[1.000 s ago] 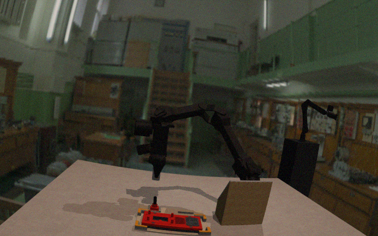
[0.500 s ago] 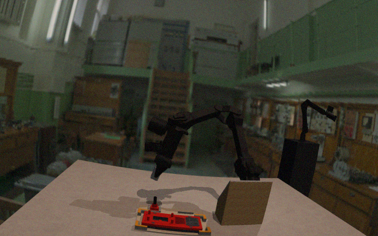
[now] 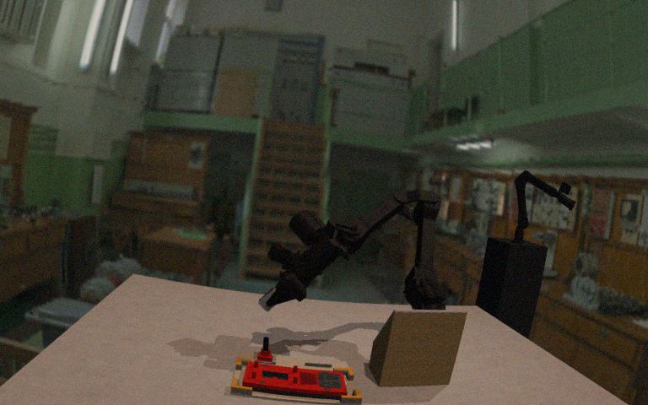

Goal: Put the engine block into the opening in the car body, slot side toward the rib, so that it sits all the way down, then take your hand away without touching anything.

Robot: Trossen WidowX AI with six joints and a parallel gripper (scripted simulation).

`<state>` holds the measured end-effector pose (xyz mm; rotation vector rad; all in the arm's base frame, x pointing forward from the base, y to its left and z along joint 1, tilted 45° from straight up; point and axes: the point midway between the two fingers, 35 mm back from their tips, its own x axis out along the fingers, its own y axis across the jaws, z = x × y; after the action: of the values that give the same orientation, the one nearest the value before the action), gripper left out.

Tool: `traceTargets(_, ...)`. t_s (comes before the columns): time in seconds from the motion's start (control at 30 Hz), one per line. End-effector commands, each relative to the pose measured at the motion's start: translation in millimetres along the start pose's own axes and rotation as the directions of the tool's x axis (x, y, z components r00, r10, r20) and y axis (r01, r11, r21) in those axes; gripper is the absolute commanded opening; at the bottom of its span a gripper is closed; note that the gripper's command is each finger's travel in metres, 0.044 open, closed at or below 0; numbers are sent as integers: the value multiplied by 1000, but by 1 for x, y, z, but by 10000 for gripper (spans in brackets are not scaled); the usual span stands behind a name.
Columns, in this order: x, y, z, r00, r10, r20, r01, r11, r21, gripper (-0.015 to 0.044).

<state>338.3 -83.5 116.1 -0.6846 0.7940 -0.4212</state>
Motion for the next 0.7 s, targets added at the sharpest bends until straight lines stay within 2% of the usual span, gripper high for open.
traceTargets(0.0, 7, 1, -5, 1000, -3, 27, 3, 1000, -6, 0)
traceTargets(0.67, 39, 1, -33, 1000, -4, 28, 5, 1000, -7, 0)
